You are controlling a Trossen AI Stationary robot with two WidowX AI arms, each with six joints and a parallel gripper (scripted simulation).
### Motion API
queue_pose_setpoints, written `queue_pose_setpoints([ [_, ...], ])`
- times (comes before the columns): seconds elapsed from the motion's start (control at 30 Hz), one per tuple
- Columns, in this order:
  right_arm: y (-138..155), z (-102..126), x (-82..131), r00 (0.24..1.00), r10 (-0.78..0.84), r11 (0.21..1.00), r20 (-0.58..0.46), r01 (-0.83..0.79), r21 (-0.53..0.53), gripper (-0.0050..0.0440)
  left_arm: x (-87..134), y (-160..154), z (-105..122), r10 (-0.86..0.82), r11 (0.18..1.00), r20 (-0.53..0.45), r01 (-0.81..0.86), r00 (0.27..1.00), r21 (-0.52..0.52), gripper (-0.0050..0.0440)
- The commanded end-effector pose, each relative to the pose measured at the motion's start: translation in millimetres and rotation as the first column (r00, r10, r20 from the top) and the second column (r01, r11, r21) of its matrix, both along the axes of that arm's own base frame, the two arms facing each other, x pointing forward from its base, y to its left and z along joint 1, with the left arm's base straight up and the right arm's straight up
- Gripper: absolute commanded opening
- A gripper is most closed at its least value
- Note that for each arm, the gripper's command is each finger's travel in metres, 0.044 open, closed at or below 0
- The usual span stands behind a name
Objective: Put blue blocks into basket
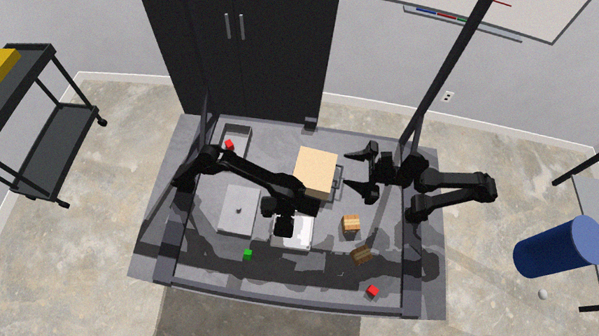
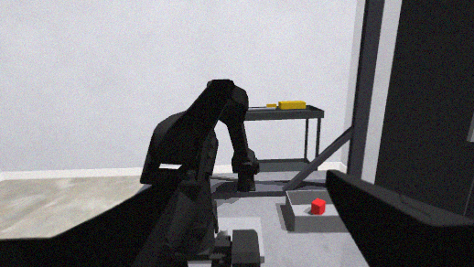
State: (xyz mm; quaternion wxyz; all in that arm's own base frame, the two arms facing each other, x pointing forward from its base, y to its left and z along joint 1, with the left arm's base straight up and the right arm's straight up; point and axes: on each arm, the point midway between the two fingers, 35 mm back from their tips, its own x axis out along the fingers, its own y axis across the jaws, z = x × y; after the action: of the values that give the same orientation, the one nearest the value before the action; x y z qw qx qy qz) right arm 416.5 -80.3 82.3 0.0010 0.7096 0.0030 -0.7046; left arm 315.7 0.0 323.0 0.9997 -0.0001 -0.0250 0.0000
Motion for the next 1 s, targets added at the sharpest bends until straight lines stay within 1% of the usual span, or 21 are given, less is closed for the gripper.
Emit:
queue_pose_setpoints([
  [0.0, 1, -2, 1, 1.0, -0.001, 1.0, 0.013, 0.001, -0.005, -0.005, -3, 0, 9, 0.0, 1.0, 0.027, 0.0, 1.0, 0.0, 0.04],
  [0.33, 0, -15, 2, 1.0, -0.001, 1.0, 0.013, 0.001, -0.005, -0.005, -3, 0, 9, 0.0, 1.0, 0.027, 0.0, 1.0, 0.0, 0.04],
  [0.37, 0, -10, 4, 1.0, -0.001, 1.0, 0.022, 0.001, -0.007, -0.005, -3, 0, 9, 0.0, 1.0, 0.027, 0.0, 1.0, 0.0, 0.04],
  [0.53, 0, -8, 3, 0.999, -0.001, 1.0, 0.035, 0.001, -0.01, -0.005, -3, 0, 9, 0.0, 1.0, 0.027, 0.0, 1.0, 0.0, 0.04],
  [0.73, 0, -20, 2, 1.0, -0.001, 1.0, 0.015, 0.001, -0.006, -0.005, -3, 0, 9, 0.0, 1.0, 0.027, 0.0, 1.0, 0.0, 0.04],
  [0.9, 0, -23, 2, 1.0, -0.001, 1.0, 0.013, 0.001, -0.005, -0.005, -3, 0, 9, 0.0, 1.0, 0.027, 0.0, 1.0, 0.0, 0.04],
  [0.97, 0, -19, 5, 1.0, -0.001, 1.0, 0.023, 0.001, -0.007, -0.005, -3, 0, 9, 0.0, 1.0, 0.027, 0.0, 1.0, 0.0, 0.04],
])
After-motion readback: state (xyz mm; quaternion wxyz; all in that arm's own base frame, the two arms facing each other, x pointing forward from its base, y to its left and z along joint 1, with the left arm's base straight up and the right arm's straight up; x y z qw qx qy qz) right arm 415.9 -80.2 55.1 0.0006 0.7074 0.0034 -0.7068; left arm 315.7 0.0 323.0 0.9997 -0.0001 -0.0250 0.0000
